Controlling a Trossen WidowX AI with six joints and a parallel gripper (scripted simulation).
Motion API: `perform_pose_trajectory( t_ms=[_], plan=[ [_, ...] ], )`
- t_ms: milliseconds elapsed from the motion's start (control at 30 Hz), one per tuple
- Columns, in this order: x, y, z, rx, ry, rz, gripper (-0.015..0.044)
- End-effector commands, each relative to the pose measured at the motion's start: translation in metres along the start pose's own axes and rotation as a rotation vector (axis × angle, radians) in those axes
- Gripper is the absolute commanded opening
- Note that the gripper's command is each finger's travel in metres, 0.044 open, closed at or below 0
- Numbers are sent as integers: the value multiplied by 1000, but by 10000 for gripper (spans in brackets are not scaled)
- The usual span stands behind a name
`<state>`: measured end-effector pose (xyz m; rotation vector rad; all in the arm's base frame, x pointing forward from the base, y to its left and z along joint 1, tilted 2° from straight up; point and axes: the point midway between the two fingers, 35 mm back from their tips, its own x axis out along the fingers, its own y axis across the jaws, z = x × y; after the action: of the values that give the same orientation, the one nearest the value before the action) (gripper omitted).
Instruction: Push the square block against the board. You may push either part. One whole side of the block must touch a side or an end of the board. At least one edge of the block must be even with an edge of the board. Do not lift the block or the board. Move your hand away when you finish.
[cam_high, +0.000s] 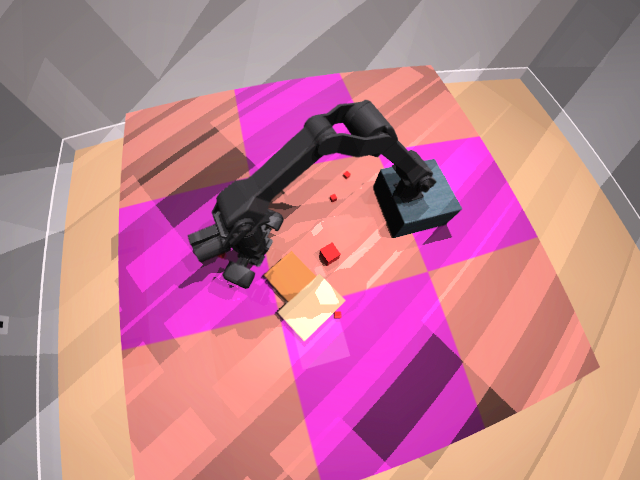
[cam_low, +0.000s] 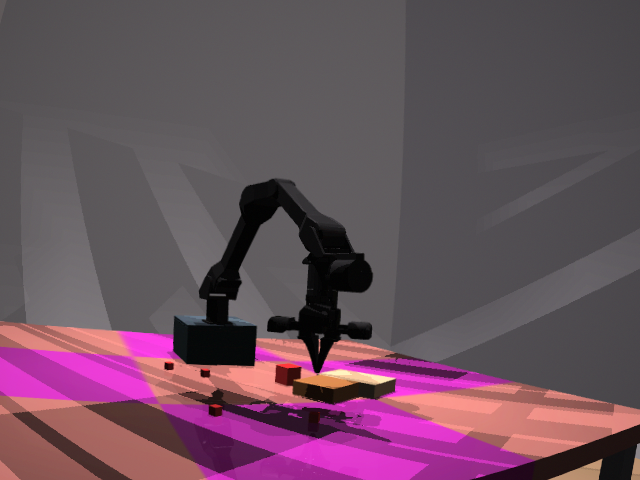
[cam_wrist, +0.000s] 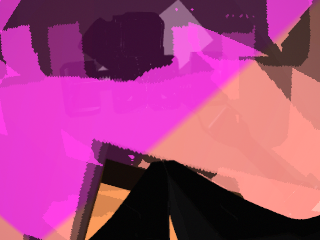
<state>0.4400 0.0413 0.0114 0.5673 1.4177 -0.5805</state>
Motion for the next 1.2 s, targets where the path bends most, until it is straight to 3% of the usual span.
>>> perform_pose_trajectory(
  t_ms=[0, 967, 1167],
  plan=[
    [3, 11, -6, -136, 3, -7, 0],
    [0, 73, -53, -1117, 18, 4, 0],
    [0, 76, -56, -1166, 19, 5, 0]
  ],
)
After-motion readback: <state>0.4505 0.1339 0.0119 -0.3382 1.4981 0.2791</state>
